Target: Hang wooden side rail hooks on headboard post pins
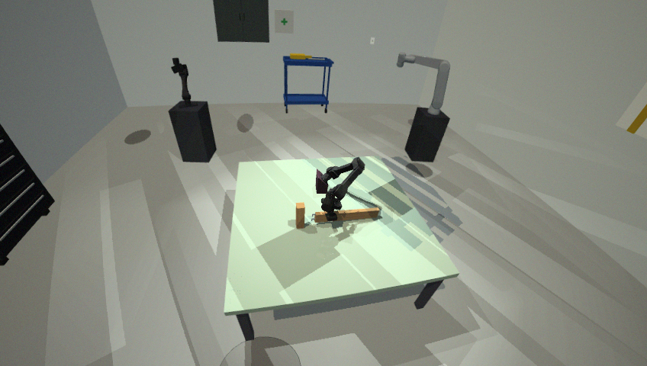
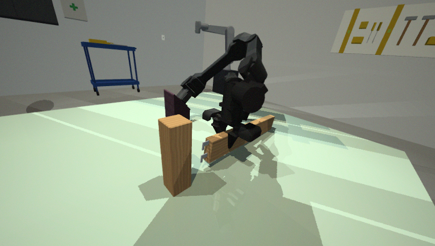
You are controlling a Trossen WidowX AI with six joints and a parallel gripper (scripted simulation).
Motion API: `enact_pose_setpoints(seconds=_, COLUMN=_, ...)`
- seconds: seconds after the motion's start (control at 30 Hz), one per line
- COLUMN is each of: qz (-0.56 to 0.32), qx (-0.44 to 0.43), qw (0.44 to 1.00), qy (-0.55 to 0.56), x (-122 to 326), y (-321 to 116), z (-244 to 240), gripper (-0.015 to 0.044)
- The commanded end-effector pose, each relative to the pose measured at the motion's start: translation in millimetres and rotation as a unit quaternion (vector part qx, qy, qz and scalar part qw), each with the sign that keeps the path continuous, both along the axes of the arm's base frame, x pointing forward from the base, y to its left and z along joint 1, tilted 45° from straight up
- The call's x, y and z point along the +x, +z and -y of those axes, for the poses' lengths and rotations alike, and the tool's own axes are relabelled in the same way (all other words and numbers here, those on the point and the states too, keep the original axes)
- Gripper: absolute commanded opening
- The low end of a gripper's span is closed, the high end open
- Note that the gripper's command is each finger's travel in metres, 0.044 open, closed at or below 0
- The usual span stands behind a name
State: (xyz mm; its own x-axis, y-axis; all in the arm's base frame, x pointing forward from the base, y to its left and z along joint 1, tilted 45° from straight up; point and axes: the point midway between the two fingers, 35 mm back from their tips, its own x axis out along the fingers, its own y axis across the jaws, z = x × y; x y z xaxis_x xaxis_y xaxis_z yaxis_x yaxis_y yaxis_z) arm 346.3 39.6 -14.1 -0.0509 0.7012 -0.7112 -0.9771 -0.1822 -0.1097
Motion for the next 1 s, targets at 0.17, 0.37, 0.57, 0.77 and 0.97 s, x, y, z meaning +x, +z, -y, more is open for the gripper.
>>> enact_pose_setpoints(seconds=0.17, qz=0.003, qx=-0.001, qw=1.000, qy=-0.006, x=1.7, y=0.4, z=6.1, gripper=0.0000)
enact_pose_setpoints(seconds=0.37, qz=0.003, qx=-0.001, qw=1.000, qy=-0.006, x=1.5, y=-0.6, z=6.2, gripper=0.0000)
enact_pose_setpoints(seconds=0.57, qz=0.003, qx=-0.001, qw=1.000, qy=-0.006, x=1.4, y=-1.5, z=6.2, gripper=0.0000)
enact_pose_setpoints(seconds=0.77, qz=0.003, qx=-0.001, qw=1.000, qy=-0.006, x=0.8, y=-2.6, z=6.3, gripper=0.0000)
enact_pose_setpoints(seconds=0.97, qz=0.003, qx=-0.001, qw=1.000, qy=-0.006, x=0.8, y=-2.7, z=7.0, gripper=0.0000)
